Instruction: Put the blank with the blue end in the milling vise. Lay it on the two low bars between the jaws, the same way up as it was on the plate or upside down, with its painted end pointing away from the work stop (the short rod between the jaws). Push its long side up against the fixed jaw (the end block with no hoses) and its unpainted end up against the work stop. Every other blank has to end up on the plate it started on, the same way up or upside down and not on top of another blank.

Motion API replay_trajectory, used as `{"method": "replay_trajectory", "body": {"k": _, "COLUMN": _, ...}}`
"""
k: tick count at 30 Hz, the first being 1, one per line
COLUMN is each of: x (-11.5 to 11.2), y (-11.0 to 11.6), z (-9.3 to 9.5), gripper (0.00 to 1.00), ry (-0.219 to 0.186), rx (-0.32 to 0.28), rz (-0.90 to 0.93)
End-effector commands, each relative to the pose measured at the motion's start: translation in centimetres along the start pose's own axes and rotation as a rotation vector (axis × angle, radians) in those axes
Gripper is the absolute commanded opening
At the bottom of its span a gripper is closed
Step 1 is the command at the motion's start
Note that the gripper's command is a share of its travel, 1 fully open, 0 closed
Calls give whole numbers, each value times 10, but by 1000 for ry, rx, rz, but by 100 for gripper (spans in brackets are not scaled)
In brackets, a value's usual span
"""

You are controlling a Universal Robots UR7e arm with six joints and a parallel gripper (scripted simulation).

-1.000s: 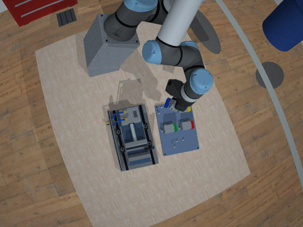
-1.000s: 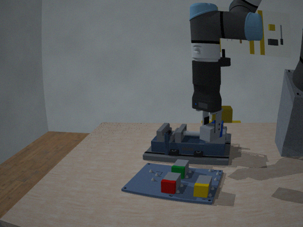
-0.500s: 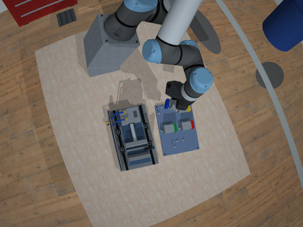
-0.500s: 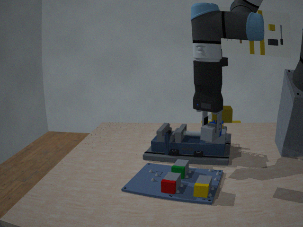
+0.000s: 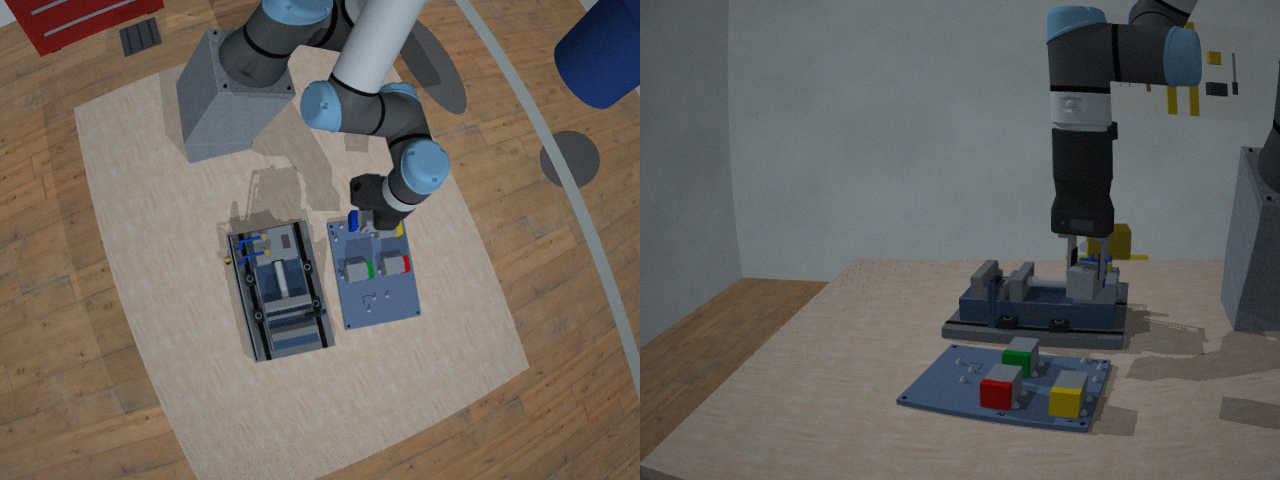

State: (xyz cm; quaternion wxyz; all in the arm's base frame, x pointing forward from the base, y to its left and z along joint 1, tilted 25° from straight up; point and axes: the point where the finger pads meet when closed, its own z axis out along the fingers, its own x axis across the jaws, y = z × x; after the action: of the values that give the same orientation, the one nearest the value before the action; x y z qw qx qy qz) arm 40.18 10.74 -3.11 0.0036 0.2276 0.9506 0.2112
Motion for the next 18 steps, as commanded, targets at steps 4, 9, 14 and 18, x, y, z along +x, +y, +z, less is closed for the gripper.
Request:
{"method": "replay_trajectory", "body": {"k": 4, "x": 2, "y": -1, "z": 0, "gripper": 0, "ry": 6, "rx": -5, "rz": -187}}
{"method": "replay_trajectory", "body": {"k": 9, "x": 2, "y": -1, "z": 0, "gripper": 0, "ry": 6, "rx": -5, "rz": -187}}
{"method": "replay_trajectory", "body": {"k": 14, "x": 1, "y": 0, "z": 0, "gripper": 0, "ry": 4, "rx": -3, "rz": -185}}
{"method": "replay_trajectory", "body": {"k": 18, "x": 2, "y": -1, "z": 0, "gripper": 0, "ry": 7, "rx": -5, "rz": -206}}
